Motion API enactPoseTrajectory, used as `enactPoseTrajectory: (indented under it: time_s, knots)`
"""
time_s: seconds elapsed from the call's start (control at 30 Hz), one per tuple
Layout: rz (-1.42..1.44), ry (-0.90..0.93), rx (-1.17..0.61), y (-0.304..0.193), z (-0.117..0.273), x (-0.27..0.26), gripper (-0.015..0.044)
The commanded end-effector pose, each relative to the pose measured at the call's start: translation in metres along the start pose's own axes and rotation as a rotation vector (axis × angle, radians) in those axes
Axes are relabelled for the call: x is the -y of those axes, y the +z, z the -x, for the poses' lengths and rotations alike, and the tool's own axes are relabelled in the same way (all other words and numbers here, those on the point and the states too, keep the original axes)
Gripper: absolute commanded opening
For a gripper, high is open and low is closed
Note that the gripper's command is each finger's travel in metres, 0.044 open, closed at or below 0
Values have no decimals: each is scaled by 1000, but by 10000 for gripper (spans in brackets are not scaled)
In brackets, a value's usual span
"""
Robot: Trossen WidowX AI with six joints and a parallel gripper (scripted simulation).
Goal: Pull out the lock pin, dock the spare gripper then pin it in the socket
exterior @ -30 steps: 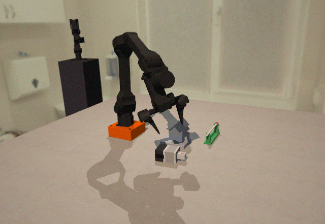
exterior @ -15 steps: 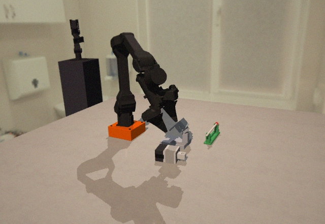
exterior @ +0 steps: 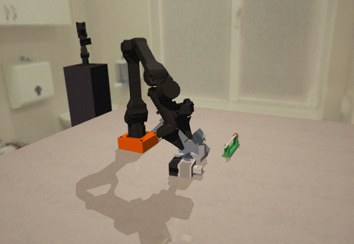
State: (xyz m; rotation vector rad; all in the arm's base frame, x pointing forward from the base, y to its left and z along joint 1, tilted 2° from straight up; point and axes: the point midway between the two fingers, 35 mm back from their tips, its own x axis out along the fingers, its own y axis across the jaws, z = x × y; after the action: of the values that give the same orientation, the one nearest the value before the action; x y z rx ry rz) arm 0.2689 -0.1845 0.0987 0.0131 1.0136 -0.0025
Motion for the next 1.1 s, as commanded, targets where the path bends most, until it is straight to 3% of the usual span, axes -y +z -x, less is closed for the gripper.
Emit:
enactPoseTrajectory:
  time_s: [0.0,1.07]
  knots:
    - [0,7,-7,-14,-21,-2,440]
    - [-1,6,-6,-47,-75,-3,440]
